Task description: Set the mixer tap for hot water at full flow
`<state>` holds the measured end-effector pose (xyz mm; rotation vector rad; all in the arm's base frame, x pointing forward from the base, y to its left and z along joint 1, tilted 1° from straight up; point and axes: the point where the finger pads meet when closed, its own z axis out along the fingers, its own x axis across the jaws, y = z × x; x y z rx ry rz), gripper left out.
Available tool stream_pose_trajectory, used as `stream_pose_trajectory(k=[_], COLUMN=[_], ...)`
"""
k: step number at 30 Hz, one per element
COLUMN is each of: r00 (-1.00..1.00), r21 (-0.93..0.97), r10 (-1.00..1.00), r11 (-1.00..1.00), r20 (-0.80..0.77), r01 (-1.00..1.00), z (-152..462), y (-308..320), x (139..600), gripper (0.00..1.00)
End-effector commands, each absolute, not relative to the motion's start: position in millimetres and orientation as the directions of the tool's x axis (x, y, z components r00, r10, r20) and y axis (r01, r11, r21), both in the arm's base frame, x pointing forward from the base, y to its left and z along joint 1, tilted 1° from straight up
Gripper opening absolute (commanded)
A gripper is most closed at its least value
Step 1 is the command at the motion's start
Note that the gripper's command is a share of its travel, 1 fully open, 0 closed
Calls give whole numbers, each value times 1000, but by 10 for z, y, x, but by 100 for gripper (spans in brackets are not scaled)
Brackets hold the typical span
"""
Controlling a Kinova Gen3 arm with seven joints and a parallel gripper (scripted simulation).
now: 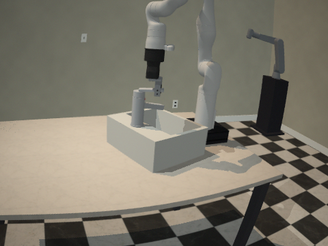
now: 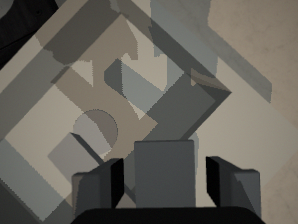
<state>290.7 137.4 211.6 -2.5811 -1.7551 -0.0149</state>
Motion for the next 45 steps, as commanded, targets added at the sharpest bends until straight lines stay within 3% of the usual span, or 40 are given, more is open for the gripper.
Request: stream_pose_trajectory(k=[1,27,45], r00=[368,368,368], r21=[-10,-10,-10], r10=[930,930,930], r11=[-368,-368,-368], r20=[20,20,20], r01=[930,930,930], z=[2121,2141,2482], y=[1376,1375,1367], x=[2910,2910,2911], gripper=[100,100,100])
